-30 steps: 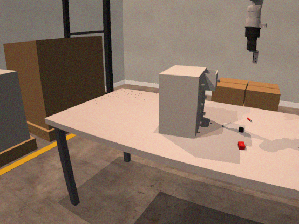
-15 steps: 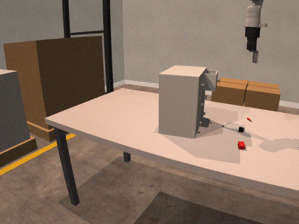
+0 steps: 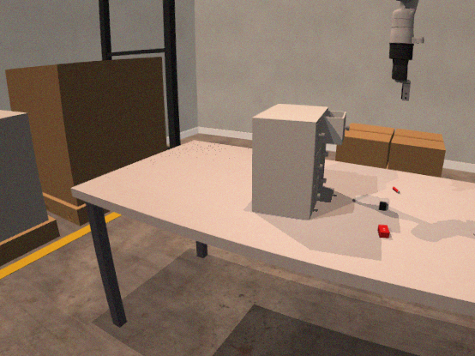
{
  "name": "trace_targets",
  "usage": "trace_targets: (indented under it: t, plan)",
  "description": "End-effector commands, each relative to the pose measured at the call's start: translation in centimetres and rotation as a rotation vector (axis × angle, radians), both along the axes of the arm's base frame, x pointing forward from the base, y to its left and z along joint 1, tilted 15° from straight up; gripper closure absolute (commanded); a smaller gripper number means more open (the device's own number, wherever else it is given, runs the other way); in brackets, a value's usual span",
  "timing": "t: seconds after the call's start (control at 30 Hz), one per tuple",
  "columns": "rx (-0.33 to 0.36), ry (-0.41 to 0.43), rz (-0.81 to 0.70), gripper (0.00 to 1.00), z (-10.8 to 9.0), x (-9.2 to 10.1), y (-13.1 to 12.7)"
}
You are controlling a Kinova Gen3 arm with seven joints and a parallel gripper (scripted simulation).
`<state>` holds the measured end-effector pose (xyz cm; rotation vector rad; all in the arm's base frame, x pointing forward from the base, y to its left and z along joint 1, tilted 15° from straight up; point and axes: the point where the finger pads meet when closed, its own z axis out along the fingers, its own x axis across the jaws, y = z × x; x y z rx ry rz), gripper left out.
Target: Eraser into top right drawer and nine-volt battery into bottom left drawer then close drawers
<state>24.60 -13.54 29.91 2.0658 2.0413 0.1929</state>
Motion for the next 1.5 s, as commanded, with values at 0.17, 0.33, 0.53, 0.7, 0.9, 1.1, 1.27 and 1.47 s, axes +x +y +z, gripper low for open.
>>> trace_targets:
  t: [0.17,0.33,0.53,0.7,0.9,1.1,1.27,1.47]
  plan:
    - [-0.001,0.001,-0.024,0.33,-0.4,0.1,-0.4]
    - [0.005,-0.001,-0.056,0.33,-0.7,0.2,-0.7]
    - [0.014,-0.005,-0.117,0.33,-1.5,0.4,-1.2]
    - [0.020,-0.008,-0.156,0.33,-1.9,0.6,-1.6]
    - [0.035,-0.014,-0.250,0.33,-3.2,1.1,-2.3]
    - [0.053,-0.023,-0.364,0.33,-4.8,1.7,-3.2]
    - [0.062,-0.029,-0.427,0.33,-5.7,2.1,-3.6]
    - [0.084,-0.042,-0.560,0.33,-7.8,3.1,-4.2]
